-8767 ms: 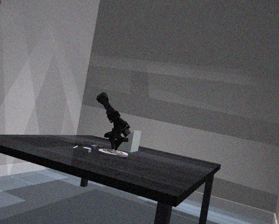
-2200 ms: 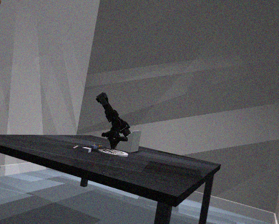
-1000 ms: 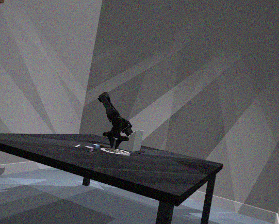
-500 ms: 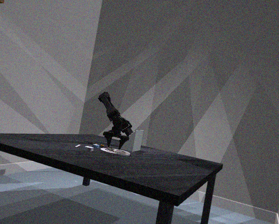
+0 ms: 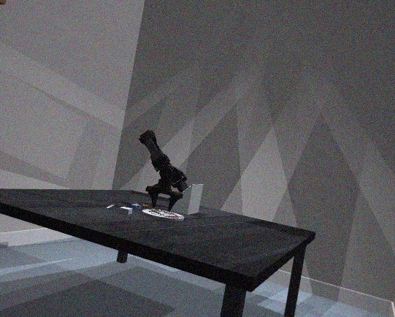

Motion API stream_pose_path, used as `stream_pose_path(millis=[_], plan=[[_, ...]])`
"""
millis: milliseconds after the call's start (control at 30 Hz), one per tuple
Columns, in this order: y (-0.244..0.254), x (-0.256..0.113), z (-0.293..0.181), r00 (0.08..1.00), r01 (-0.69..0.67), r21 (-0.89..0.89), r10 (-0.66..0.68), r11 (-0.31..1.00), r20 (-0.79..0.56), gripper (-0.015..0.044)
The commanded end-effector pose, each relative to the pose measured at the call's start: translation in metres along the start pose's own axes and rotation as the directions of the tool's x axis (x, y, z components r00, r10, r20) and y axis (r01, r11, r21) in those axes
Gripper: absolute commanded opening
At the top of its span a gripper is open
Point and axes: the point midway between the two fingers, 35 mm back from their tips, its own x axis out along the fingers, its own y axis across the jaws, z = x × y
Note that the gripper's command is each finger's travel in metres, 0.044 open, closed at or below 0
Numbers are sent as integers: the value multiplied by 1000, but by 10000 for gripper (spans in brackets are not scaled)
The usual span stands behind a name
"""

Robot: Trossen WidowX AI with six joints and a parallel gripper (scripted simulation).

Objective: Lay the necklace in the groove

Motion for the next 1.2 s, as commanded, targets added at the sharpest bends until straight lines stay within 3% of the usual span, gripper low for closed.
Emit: stream_pose_path(millis=[0,133,300,1167], plan=[[1,-9,4,1000,-1,-37,1,999,3,361],[1,-31,12,1000,-1,-145,2,989,3,256],[1,-26,12,1000,-1,-150,2,989,3,125],[1,7,12,1000,0,-150,0,989,4,120]])
